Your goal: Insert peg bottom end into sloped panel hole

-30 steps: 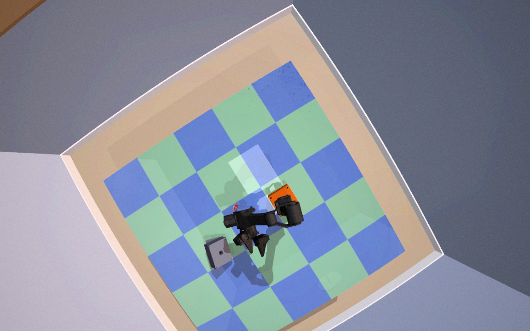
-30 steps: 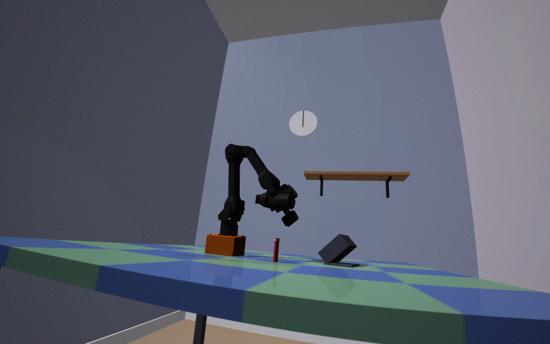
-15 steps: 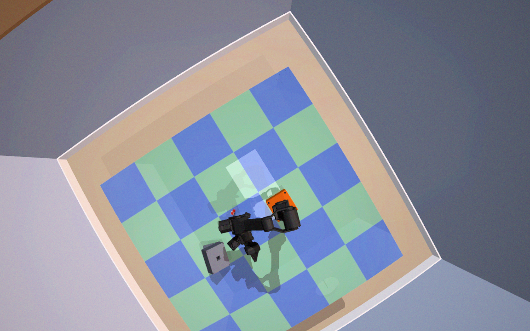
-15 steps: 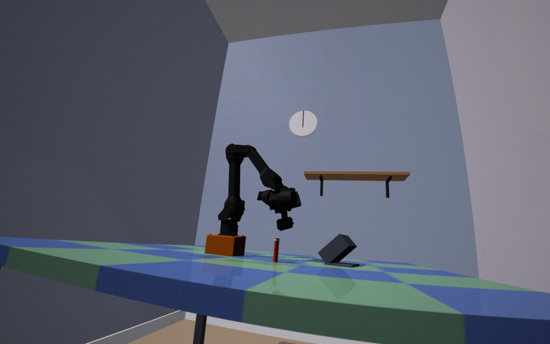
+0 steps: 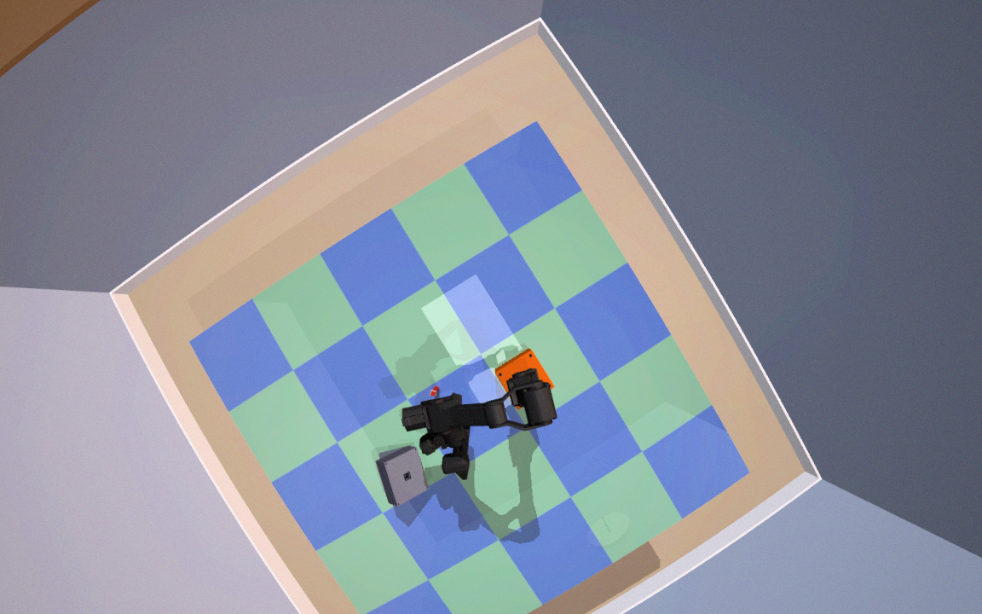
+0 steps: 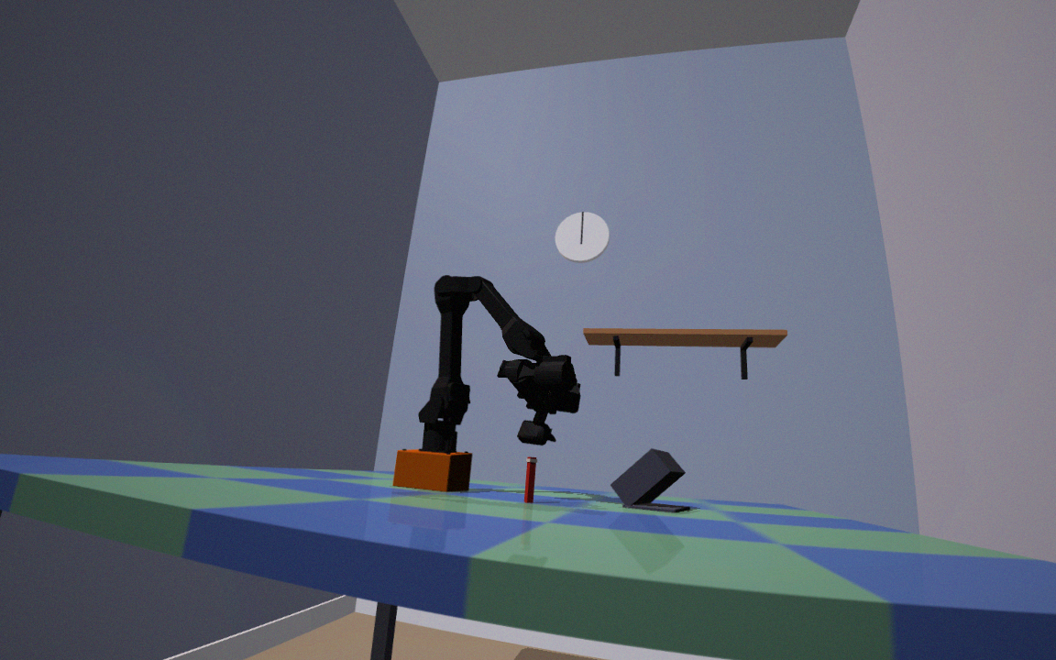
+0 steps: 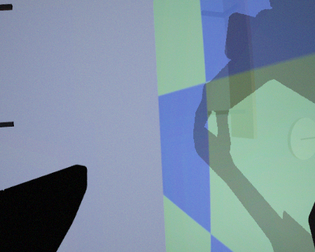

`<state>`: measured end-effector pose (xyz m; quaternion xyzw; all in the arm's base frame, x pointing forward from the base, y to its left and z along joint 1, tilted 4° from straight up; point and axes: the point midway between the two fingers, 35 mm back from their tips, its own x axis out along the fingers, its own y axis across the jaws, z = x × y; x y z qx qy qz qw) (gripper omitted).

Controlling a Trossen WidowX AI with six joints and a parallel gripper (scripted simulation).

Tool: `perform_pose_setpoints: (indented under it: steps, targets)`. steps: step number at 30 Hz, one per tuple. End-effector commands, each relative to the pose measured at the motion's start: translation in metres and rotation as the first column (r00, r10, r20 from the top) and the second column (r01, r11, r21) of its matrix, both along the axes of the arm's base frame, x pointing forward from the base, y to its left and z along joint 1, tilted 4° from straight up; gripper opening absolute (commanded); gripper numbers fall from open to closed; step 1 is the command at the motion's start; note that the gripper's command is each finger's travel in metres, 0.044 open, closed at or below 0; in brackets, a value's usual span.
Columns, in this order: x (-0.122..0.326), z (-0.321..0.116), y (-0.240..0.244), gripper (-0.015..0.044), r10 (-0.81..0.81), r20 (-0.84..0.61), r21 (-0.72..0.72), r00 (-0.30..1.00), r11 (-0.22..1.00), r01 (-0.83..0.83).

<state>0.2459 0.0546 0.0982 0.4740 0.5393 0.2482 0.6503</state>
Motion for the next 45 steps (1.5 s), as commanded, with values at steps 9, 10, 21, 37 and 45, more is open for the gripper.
perform_pose_setpoints:
  steps: [9,10,21,37,45]
  targets:
    - [0.004,-0.014,-0.018,0.044,-0.172,-0.268,-0.097,0.948,0.984,0.15]
    - [0.004,-0.015,-0.019,0.044,-0.189,-0.289,-0.108,0.939,0.981,0.164]
    - [0.006,-0.025,-0.039,0.044,-0.389,-0.473,-0.238,0.791,0.921,0.31]
    - [0.007,-0.036,-0.072,0.044,-0.669,-0.59,-0.461,0.452,0.739,0.492]
    - [0.005,-0.038,-0.09,0.044,-0.777,-0.579,-0.571,0.247,0.603,0.557]
